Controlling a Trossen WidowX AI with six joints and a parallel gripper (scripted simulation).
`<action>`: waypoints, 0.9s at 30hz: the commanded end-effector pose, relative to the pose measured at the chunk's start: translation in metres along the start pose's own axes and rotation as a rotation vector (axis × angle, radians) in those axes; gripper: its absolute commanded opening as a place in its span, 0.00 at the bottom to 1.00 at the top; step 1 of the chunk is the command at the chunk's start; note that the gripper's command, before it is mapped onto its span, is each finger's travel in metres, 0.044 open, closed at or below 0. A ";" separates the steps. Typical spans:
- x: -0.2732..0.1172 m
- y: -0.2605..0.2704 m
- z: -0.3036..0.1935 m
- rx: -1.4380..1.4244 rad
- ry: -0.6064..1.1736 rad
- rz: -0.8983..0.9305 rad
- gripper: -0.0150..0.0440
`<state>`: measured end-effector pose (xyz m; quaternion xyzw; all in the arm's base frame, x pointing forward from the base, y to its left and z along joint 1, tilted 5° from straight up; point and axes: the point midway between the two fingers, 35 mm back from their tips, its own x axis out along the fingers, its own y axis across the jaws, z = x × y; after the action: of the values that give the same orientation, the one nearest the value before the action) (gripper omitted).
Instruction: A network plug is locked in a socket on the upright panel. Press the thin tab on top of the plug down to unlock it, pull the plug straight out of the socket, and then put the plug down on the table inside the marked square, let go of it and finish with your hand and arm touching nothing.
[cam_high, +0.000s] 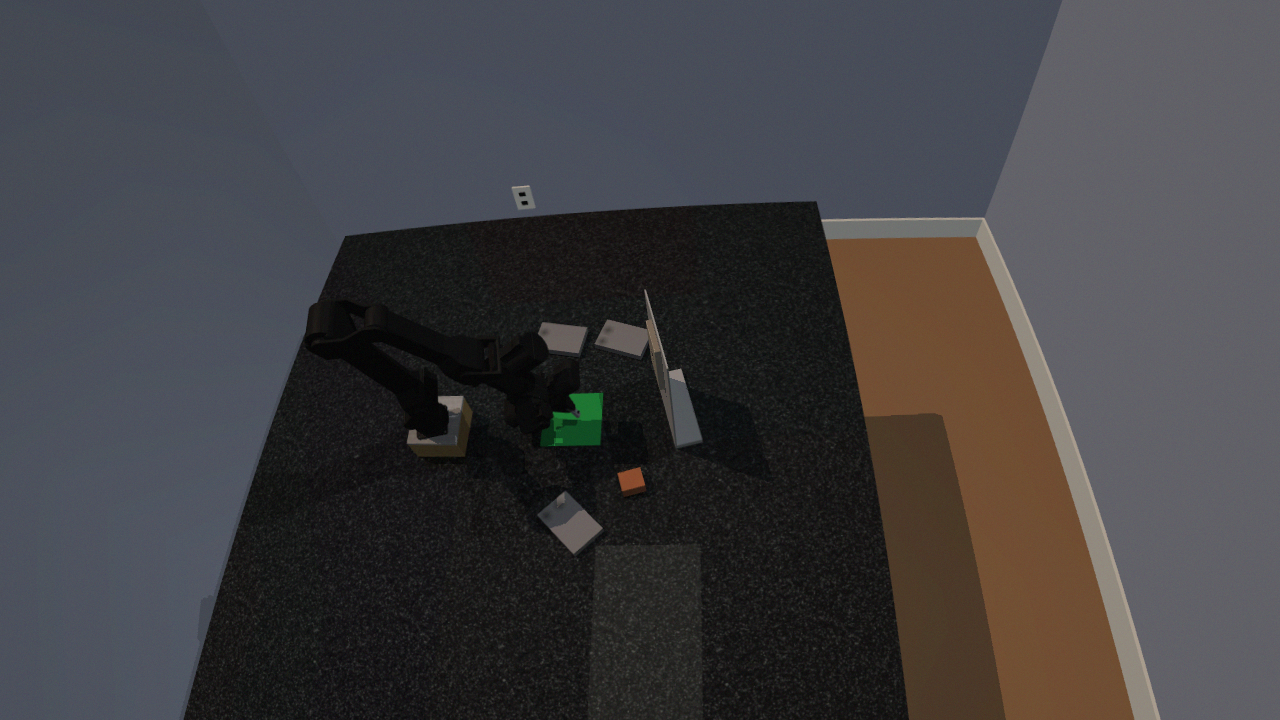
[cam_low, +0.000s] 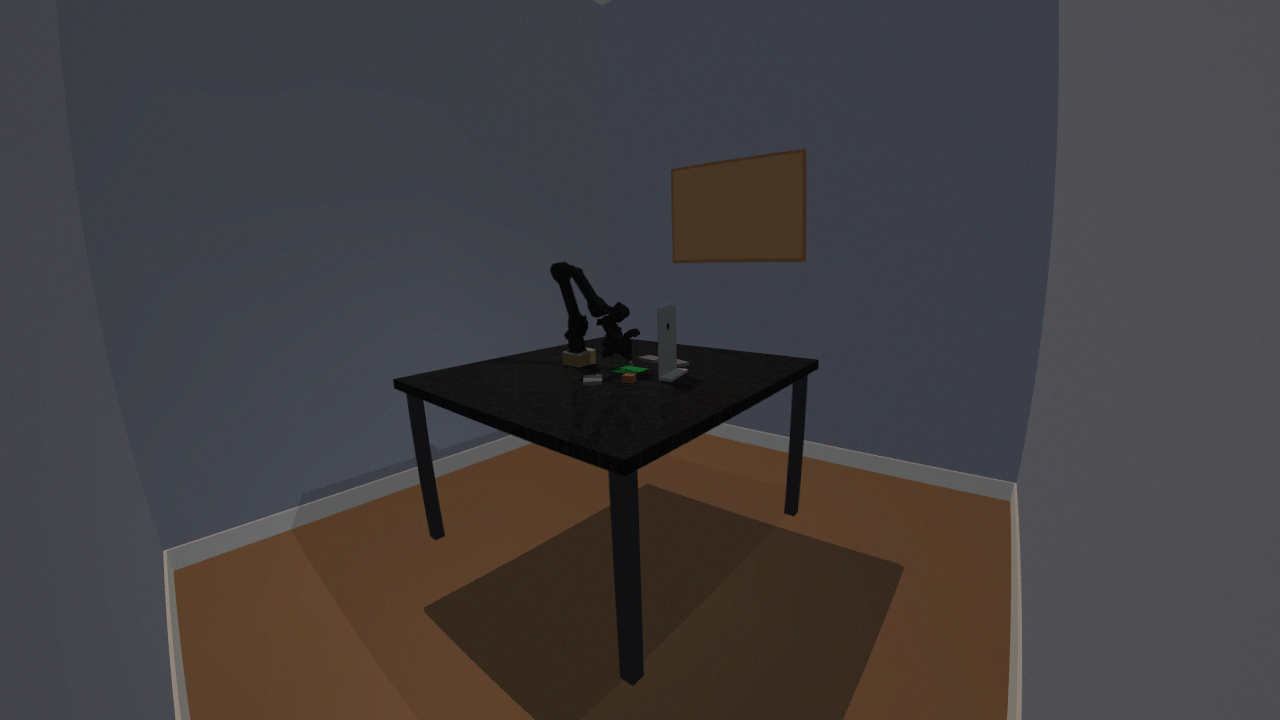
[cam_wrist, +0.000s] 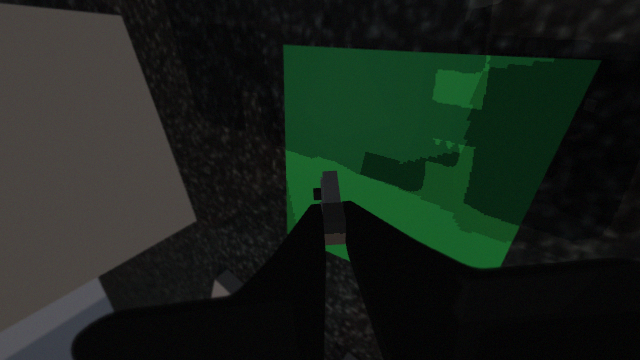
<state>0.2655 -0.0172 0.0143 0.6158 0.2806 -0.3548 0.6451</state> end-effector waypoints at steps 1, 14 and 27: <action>0.003 -0.003 -0.001 -0.004 0.006 0.000 0.25; 0.013 -0.012 0.000 -0.003 0.008 -0.001 0.25; 0.014 -0.014 0.001 0.001 0.003 -0.002 0.25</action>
<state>0.2632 -0.0200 -0.0054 0.6166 0.2818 -0.3543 0.6441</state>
